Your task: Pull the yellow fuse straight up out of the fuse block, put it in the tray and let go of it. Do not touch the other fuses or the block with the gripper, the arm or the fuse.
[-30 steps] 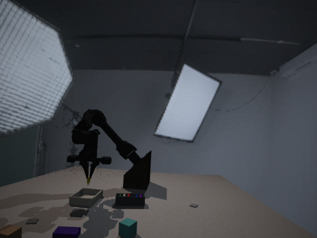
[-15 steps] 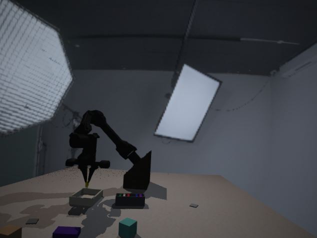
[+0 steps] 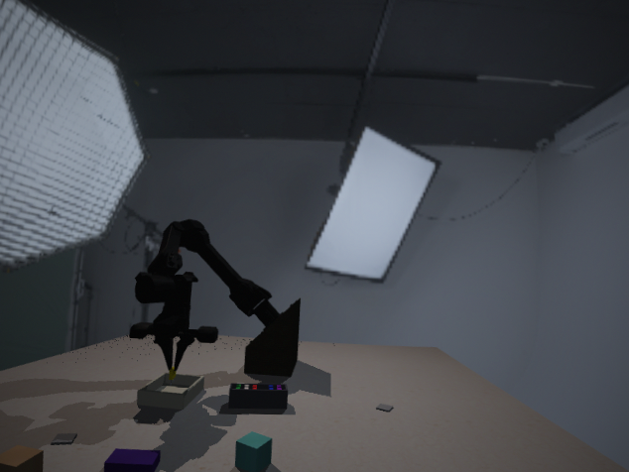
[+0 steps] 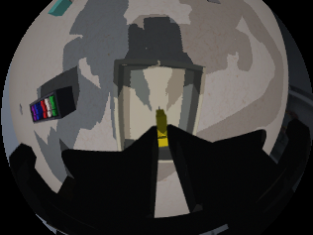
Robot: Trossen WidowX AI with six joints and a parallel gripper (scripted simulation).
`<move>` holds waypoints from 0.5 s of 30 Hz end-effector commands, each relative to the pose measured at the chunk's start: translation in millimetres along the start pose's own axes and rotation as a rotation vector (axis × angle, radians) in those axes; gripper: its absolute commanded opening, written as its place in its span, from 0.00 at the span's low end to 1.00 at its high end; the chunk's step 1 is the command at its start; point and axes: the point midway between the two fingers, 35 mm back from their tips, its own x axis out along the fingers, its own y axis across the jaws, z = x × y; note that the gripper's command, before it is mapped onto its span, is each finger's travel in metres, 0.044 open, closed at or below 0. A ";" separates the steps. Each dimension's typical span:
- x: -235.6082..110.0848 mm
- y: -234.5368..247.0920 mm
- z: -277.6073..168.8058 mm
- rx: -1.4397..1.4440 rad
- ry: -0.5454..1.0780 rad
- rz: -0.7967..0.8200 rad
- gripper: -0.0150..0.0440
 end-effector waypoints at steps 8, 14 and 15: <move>0.4 0.2 -0.2 -0.001 0.001 0.000 0.57; -1.6 0.3 0.0 -0.001 0.001 0.001 0.81; -7.7 0.8 0.3 -0.003 0.001 0.003 0.81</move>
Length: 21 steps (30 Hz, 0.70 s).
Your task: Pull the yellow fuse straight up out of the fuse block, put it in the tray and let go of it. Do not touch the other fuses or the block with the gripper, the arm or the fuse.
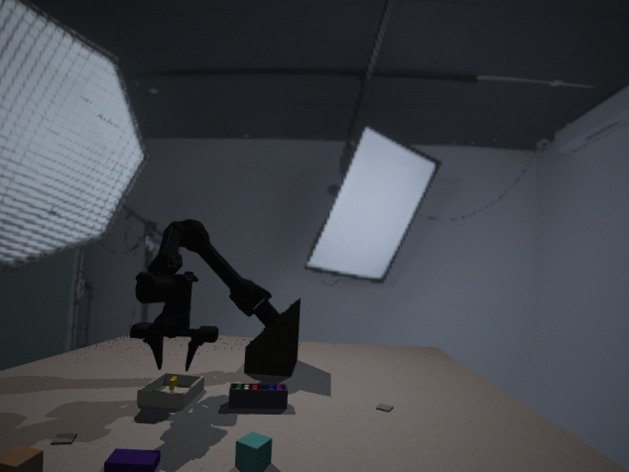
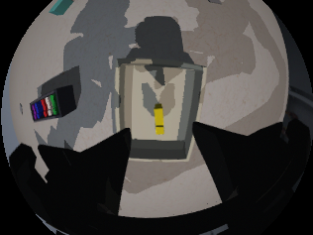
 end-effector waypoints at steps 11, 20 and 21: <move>-36.0 1.6 0.0 -0.005 0.002 0.006 0.81; -34.8 2.6 0.6 -0.013 0.000 0.009 0.81; -34.8 2.6 0.6 -0.013 0.000 0.009 0.81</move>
